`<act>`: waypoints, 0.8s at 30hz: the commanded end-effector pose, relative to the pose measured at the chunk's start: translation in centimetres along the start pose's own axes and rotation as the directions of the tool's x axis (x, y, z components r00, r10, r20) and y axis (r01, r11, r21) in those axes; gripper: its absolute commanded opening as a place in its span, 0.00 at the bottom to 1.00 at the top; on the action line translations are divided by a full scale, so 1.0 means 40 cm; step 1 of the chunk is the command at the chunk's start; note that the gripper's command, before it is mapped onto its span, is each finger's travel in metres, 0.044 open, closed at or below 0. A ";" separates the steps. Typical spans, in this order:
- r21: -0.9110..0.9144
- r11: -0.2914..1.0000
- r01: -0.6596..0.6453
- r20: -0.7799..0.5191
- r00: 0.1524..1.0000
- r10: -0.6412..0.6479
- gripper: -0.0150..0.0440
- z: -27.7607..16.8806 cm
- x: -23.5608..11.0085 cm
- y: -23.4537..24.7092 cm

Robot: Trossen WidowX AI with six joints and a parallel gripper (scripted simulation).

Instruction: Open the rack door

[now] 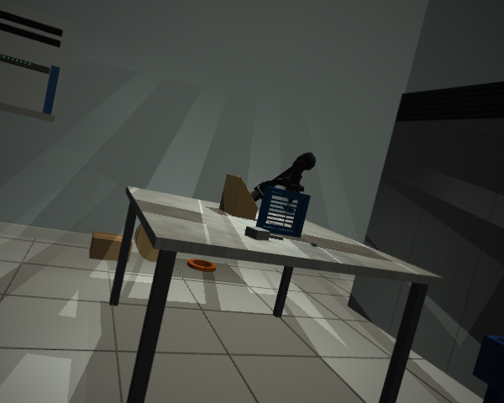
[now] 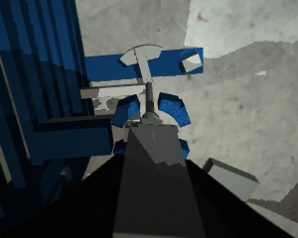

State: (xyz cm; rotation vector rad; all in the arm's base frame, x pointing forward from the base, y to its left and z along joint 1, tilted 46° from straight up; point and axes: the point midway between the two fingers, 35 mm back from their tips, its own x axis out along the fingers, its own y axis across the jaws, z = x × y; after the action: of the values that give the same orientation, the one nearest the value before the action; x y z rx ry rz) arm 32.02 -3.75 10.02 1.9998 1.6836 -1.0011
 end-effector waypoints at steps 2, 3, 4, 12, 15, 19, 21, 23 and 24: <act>0.001 1.000 0.001 0.006 1.000 -0.001 0.29 0.003 0.001 0.000; 0.001 1.000 0.001 0.006 1.000 -0.001 0.28 0.003 0.001 0.000; 0.001 1.000 0.001 0.006 1.000 -0.001 0.28 0.003 0.001 0.000; -0.105 0.994 0.002 0.006 1.000 -0.001 0.28 0.009 0.000 -0.010; -0.163 0.987 0.002 0.006 1.000 -0.001 0.28 0.013 0.000 -0.016; -0.239 0.971 0.003 0.006 1.000 -0.001 0.28 0.019 0.000 -0.024; -0.276 0.961 0.003 0.006 1.000 -0.001 0.28 0.022 0.000 -0.029; -0.311 0.950 0.003 0.006 1.000 -0.001 0.28 0.026 0.000 -0.034; -0.329 0.944 0.004 0.006 1.000 -0.002 0.28 0.028 0.000 -0.036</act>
State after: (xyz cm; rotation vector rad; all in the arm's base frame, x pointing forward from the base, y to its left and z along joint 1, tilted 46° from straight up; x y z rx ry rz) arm 30.62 -3.98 9.65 1.8241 1.7222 -0.7293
